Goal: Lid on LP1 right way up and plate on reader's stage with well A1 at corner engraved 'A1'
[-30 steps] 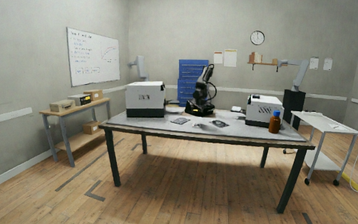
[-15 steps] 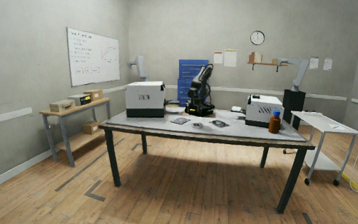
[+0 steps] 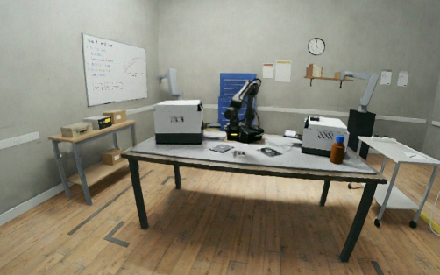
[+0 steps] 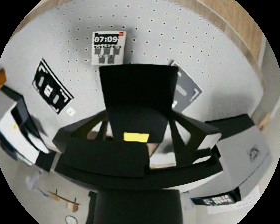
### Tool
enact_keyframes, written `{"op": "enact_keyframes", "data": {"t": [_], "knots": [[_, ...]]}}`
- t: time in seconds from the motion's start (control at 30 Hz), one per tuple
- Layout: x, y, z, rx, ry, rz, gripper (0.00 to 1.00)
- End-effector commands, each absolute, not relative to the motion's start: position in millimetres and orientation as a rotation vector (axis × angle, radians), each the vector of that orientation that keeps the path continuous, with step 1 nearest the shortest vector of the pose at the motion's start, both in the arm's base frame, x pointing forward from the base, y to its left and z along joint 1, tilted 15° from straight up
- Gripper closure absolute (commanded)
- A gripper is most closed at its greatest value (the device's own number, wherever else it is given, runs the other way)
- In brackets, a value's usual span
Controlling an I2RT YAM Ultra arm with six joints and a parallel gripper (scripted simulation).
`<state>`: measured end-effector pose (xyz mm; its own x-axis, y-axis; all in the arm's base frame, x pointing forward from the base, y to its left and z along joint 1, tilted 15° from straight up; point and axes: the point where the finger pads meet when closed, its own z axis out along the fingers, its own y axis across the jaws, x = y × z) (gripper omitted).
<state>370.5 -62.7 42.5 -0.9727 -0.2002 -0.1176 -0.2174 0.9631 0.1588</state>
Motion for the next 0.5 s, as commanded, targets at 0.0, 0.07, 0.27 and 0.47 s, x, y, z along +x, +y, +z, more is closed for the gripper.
{"op": "enact_keyframes", "data": {"t": [0.0,0.07,0.27,0.47], "knots": [[379.8,-75.3,52.1,-0.225,2.972,0.256,0.15],[375.2,-76.7,47.0,-0.188,2.989,0.271,0.15],[366.5,-84.8,39.8,-0.116,3.012,0.293,0.15],[365.9,-101.3,38.3,-0.012,3.006,0.301,0.15]]}}
